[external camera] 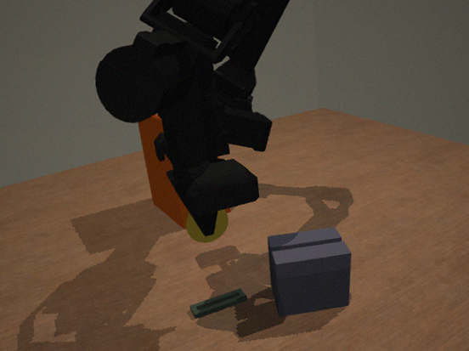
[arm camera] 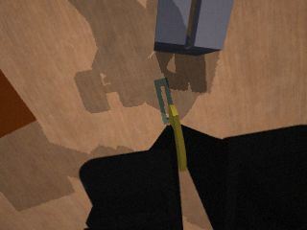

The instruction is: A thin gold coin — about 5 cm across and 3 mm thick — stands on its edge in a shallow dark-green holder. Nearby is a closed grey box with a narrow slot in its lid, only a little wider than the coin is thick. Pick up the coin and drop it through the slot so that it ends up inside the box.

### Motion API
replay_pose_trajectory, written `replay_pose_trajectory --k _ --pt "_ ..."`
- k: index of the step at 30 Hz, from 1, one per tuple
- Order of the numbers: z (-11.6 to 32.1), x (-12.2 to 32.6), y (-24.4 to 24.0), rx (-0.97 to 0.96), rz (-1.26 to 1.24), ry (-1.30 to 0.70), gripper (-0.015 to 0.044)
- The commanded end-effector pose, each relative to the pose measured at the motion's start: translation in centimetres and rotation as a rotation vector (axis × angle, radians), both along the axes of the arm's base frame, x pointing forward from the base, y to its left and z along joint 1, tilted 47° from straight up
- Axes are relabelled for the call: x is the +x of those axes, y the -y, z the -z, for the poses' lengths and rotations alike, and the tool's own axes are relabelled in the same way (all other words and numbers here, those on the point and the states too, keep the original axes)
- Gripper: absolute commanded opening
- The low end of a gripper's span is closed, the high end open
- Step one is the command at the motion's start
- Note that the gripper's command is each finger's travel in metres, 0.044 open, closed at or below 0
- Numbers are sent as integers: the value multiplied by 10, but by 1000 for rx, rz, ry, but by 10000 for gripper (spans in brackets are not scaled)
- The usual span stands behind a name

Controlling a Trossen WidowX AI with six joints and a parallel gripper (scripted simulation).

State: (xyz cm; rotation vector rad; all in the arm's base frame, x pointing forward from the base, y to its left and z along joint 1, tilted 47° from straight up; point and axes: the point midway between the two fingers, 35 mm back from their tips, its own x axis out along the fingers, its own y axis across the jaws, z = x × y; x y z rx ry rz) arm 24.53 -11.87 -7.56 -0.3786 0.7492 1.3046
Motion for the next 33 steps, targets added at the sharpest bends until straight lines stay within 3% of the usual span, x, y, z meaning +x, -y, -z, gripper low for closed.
replay_pose_trajectory --k 1,7,33 --pt "-4 -1 1 -1 60 -62 0" --pt "-7 -4 -2 13 184 -192 0" --pt "-33 28 -22 7 189 -195 0"
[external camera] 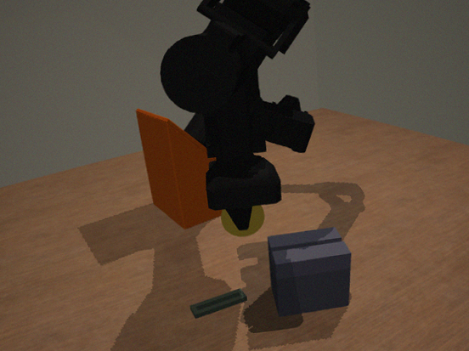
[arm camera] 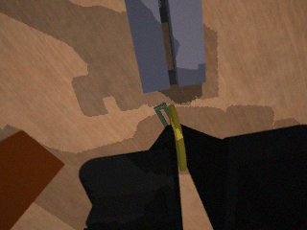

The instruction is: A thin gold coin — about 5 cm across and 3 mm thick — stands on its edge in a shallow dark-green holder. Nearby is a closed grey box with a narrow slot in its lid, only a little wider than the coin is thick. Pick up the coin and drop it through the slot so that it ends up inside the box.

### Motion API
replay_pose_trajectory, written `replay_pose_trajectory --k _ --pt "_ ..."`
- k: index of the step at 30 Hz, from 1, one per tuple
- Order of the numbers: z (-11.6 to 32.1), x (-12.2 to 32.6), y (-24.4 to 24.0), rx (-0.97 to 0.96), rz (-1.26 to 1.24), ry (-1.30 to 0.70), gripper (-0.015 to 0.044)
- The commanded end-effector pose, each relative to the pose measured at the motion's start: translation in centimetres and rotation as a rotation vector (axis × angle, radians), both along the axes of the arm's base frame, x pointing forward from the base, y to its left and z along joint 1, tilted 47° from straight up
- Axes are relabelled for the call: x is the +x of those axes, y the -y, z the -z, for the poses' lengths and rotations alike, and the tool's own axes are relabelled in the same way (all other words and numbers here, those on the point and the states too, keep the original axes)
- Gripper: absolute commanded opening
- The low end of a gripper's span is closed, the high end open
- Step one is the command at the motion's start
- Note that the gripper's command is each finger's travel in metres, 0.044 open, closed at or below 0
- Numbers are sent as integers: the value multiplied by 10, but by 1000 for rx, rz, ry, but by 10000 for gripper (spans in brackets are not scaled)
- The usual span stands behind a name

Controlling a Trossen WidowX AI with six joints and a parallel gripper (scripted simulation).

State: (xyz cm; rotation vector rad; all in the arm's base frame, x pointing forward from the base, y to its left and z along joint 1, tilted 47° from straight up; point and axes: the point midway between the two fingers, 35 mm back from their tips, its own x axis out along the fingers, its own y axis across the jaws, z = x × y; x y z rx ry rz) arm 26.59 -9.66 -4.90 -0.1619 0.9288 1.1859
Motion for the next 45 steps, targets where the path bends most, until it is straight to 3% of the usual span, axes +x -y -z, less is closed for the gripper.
replay_pose_trajectory --k 1,24,45 --pt "-8 9 -1 -6 6 13 0" --pt "-43 43 -33 6 5 15 0" --pt "-46 43 -33 8 -9 10 0"
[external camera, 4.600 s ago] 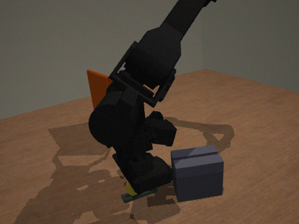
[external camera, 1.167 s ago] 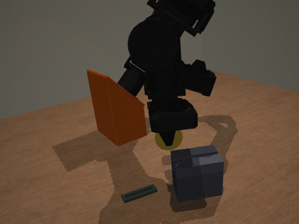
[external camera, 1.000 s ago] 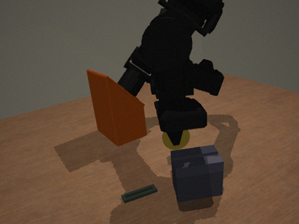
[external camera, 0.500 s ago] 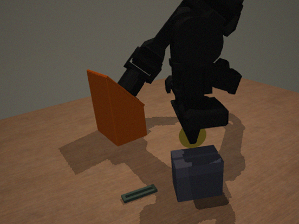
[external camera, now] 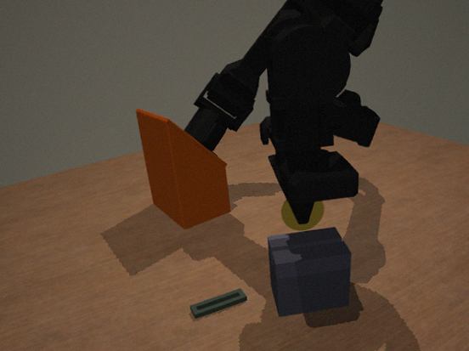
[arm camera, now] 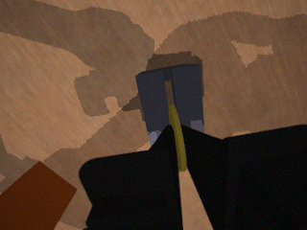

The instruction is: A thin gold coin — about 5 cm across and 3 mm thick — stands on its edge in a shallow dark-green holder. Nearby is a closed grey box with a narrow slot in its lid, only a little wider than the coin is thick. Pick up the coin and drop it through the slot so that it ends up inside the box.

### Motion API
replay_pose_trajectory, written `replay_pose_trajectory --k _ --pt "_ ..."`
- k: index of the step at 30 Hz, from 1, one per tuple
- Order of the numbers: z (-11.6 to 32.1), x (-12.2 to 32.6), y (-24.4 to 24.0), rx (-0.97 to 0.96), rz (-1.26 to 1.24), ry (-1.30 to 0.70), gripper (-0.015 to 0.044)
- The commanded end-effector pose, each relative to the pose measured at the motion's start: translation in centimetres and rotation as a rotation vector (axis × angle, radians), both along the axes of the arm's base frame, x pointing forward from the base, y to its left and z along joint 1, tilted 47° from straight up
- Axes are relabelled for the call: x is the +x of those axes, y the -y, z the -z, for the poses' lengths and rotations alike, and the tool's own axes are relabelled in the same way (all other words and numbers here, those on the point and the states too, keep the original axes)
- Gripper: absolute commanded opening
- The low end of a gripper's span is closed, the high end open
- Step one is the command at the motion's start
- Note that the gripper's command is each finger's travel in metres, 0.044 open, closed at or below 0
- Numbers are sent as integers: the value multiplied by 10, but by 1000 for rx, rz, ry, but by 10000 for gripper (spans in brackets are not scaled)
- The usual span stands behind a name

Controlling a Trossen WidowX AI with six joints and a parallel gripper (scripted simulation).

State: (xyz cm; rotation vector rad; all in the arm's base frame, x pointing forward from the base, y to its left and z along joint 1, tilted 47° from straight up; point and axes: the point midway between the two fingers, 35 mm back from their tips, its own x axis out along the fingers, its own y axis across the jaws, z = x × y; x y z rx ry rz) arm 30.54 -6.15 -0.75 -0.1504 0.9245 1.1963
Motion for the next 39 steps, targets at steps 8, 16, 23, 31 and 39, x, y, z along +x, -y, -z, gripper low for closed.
replay_pose_trajectory --k 8,16,23,31,39 --pt "-5 6 3 -6 -9 19 0" --pt "-3 7 2 -5 -4 12 4" --pt "-3 4 1 -3 -8 9 0" --pt "0 5 -1 -2 -4 5 0" --pt "2 4 -4 -1 1 0 0"
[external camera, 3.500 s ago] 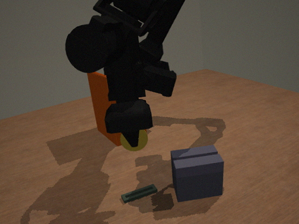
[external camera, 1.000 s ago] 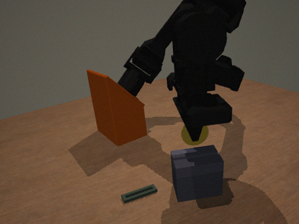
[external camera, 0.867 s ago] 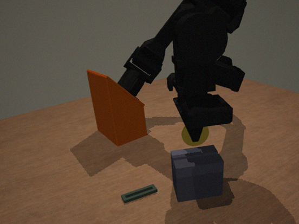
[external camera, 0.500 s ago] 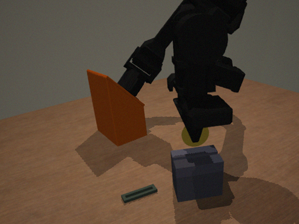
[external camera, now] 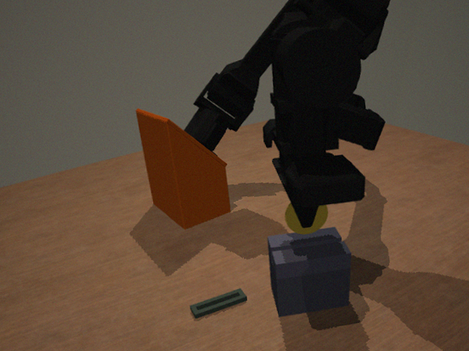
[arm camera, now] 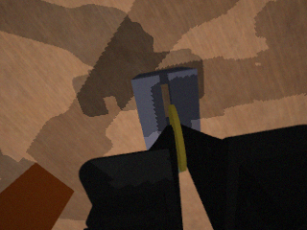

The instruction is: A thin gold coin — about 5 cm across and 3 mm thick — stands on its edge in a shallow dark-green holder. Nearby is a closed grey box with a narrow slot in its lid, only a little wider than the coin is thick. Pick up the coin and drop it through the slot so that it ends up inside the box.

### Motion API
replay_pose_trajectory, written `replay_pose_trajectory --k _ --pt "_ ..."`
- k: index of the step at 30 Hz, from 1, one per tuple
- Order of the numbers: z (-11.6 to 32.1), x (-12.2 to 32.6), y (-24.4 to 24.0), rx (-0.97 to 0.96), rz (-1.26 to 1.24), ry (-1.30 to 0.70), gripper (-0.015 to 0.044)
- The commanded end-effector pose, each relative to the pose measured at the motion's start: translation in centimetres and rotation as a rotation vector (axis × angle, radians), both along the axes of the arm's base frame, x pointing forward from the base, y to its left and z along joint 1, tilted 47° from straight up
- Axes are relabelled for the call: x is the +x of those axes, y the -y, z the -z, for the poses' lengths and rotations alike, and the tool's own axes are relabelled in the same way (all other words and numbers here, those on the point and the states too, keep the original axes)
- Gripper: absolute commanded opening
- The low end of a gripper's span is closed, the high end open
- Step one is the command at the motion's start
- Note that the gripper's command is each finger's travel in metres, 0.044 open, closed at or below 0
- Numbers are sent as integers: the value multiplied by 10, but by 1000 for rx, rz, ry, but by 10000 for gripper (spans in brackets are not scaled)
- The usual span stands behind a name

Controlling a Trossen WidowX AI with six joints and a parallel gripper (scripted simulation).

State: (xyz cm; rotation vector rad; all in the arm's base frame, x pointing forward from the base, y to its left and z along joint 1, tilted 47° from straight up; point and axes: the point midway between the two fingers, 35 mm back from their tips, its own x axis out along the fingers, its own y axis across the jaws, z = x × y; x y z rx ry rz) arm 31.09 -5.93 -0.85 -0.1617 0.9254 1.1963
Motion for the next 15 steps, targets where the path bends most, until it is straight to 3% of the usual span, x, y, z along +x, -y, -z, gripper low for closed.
replay_pose_trajectory --k 1,15 --pt "1 -2 -3 7 5 -5 0" --pt "6 0 -8 7 4 -4 0"
